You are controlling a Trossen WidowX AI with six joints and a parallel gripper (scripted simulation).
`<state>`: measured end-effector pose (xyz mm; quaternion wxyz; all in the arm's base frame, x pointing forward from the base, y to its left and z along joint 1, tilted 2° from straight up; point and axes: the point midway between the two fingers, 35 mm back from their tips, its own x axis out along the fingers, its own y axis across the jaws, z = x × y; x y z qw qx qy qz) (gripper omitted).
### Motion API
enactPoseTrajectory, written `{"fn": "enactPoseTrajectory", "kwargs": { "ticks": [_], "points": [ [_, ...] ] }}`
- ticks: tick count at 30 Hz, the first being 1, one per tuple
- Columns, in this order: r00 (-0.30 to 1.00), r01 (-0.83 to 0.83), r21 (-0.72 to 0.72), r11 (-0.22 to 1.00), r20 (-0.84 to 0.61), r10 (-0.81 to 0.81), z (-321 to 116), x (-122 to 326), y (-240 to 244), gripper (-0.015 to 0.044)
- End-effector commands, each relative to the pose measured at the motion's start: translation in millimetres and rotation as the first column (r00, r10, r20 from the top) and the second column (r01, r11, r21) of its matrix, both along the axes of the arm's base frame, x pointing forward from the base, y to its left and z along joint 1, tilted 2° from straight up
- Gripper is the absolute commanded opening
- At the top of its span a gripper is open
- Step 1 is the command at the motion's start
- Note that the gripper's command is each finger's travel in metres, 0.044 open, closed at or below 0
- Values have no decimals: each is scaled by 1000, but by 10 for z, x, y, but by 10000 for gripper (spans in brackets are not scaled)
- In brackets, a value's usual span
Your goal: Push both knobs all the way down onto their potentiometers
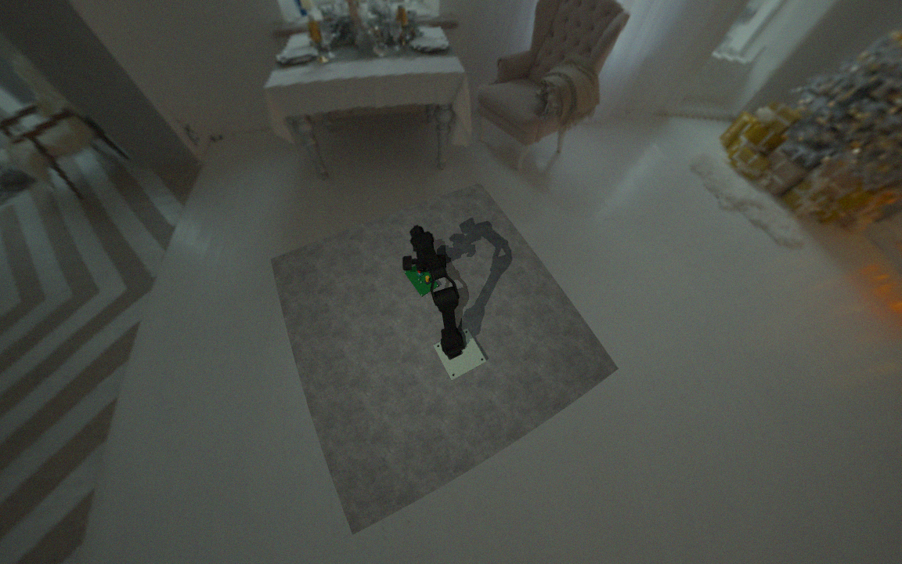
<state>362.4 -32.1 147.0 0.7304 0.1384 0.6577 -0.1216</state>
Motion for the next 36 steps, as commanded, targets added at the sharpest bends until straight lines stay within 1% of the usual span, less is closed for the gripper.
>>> {"fn": "enactPoseTrajectory", "kwargs": {
  "ticks": [1,9,17,27,36],
  "points": [
    [991,135,11,991,-3,-135,25,25,2,0],
    [916,401,39,915,-15,-401,71,67,19,0],
    [771,636,62,769,-34,-635,116,108,36,0],
    [510,860,80,505,-65,-858,170,156,58,0],
    [221,973,85,214,-95,-971,217,197,79,0]
  ]
}}
